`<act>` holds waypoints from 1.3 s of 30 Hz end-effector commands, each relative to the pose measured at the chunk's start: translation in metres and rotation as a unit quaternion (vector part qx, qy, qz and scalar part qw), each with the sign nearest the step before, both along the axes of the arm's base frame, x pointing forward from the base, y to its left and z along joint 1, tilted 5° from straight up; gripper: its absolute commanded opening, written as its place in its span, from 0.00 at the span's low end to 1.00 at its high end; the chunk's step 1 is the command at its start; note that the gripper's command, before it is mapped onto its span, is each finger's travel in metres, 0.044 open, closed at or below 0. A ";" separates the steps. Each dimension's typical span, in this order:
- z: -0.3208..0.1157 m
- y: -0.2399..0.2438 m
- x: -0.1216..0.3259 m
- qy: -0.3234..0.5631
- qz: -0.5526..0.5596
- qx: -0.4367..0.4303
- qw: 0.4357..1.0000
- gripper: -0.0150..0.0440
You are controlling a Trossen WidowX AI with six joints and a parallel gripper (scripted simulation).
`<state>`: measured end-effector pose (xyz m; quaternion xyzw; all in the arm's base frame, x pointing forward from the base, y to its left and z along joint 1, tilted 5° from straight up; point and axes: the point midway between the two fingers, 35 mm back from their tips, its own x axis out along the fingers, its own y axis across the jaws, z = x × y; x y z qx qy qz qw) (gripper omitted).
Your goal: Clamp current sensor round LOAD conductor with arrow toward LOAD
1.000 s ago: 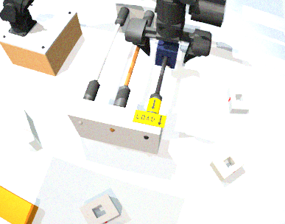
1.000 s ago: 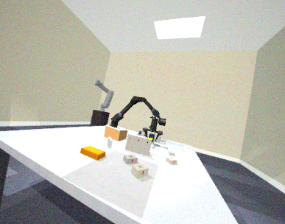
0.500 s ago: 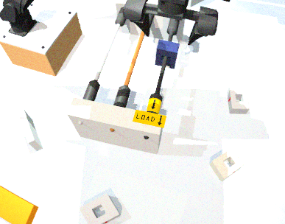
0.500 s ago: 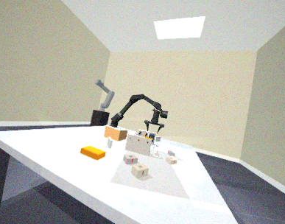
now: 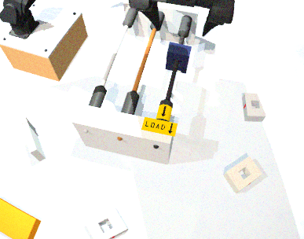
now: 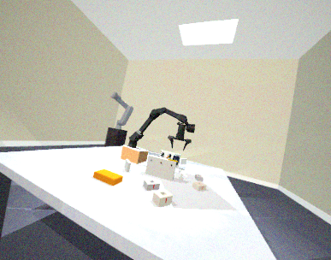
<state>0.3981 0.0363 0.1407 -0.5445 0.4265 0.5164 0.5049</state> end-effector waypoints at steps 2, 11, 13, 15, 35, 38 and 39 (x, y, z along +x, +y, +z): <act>-0.001 0.000 0.000 0.002 0.003 -0.001 1.000 1.00; -0.001 0.000 0.000 0.002 0.003 -0.001 1.000 1.00; -0.001 0.000 0.000 0.002 0.003 -0.001 1.000 1.00; -0.001 0.000 0.000 0.002 0.003 -0.001 1.000 1.00; -0.012 -0.034 -0.009 0.007 -0.071 0.100 0.992 1.00; -0.019 -0.062 -0.019 0.000 -0.131 0.188 0.973 1.00; -0.020 -0.072 -0.022 -0.006 -0.151 0.217 0.964 1.00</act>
